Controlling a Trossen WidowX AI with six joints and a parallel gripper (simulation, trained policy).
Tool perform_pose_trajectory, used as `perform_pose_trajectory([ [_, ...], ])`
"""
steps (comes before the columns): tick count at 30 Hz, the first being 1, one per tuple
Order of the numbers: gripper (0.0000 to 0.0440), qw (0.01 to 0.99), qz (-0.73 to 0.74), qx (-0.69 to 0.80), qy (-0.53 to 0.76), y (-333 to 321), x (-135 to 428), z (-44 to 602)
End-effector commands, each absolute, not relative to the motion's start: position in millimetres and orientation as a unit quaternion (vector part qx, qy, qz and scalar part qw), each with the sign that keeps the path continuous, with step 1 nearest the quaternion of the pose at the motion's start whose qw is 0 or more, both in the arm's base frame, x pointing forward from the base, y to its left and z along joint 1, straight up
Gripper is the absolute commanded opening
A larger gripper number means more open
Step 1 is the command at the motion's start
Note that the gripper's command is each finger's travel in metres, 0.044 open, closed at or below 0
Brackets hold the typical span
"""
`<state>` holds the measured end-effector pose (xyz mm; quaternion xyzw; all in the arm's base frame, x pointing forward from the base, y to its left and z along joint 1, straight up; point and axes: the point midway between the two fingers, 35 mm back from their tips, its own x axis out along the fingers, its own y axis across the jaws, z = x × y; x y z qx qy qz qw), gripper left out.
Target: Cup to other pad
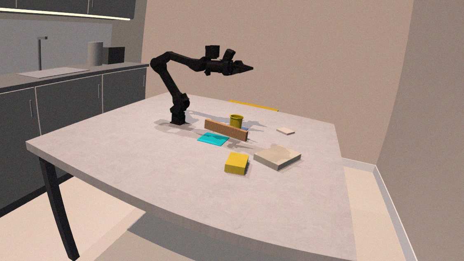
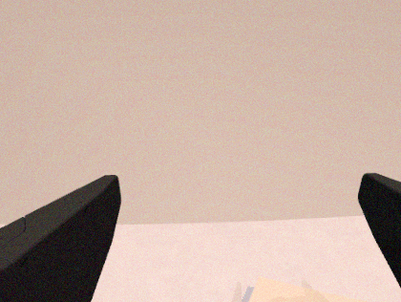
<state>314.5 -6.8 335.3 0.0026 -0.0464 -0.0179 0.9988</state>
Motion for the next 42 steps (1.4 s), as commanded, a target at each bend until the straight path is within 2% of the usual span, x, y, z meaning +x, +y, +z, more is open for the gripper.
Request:
perform_pose_trajectory([
  [1, 0.0374, 0.999, -0.016, 0.003, -0.046, -6, 315, 336],
  [12, 0.0093, 1.0, -0.002, 0.022, -0.013, 1, 317, 338],
  [15, 0.009, 0.999, 0.004, 0.035, 0.001, 5, 319, 337],
  [23, 0.0132, 0.996, 0.02, 0.077, 0.039, 15, 325, 339],
  [42, 0.0145, 0.97, 0.033, 0.191, 0.149, 40, 337, 338],
])
